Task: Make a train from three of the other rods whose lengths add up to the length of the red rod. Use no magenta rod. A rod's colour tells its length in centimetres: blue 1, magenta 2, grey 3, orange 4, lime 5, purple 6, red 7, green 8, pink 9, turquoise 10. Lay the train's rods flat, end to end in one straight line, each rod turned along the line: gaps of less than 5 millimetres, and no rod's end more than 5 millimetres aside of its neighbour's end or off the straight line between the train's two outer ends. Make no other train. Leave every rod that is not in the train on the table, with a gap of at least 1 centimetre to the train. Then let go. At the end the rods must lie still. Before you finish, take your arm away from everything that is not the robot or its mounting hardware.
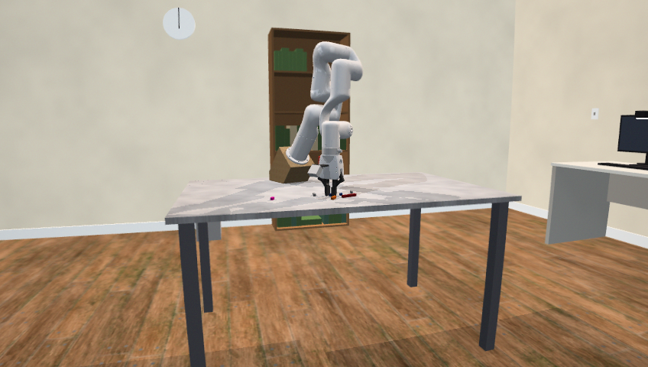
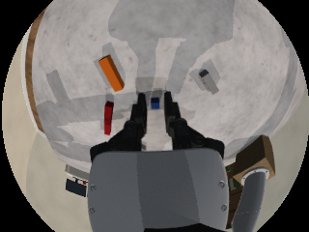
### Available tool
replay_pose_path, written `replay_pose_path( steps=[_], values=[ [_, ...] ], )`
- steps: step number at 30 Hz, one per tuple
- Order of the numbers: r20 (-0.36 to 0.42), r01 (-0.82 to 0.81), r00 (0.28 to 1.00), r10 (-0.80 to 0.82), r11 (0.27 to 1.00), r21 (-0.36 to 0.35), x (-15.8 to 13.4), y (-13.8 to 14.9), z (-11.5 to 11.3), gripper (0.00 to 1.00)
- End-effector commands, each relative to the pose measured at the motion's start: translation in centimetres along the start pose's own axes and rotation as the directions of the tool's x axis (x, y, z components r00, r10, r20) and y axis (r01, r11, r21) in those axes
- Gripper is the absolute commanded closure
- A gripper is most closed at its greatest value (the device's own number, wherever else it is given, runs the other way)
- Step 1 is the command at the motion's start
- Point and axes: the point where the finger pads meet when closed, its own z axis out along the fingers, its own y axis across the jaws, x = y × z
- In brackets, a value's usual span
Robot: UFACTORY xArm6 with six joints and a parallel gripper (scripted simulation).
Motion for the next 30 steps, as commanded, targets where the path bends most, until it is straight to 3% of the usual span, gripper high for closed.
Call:
replay_pose_path(
  steps=[1,6,7,30],
  values=[
    [-0.001,0.0,1.0,0.0,1.0,0.002,0.05,-0.08,-0.04,0.76],
    [-0.001,0.0,1.0,0.0,1.0,0.002,0.05,-0.08,-0.04,0.76],
    [-0.001,0.0,1.0,0.0,1.0,0.002,0.05,-0.08,-0.04,0.96],
    [-0.001,0.0,1.0,0.0,1.0,0.002,0.05,-0.08,-0.04,0.96]
  ],
)
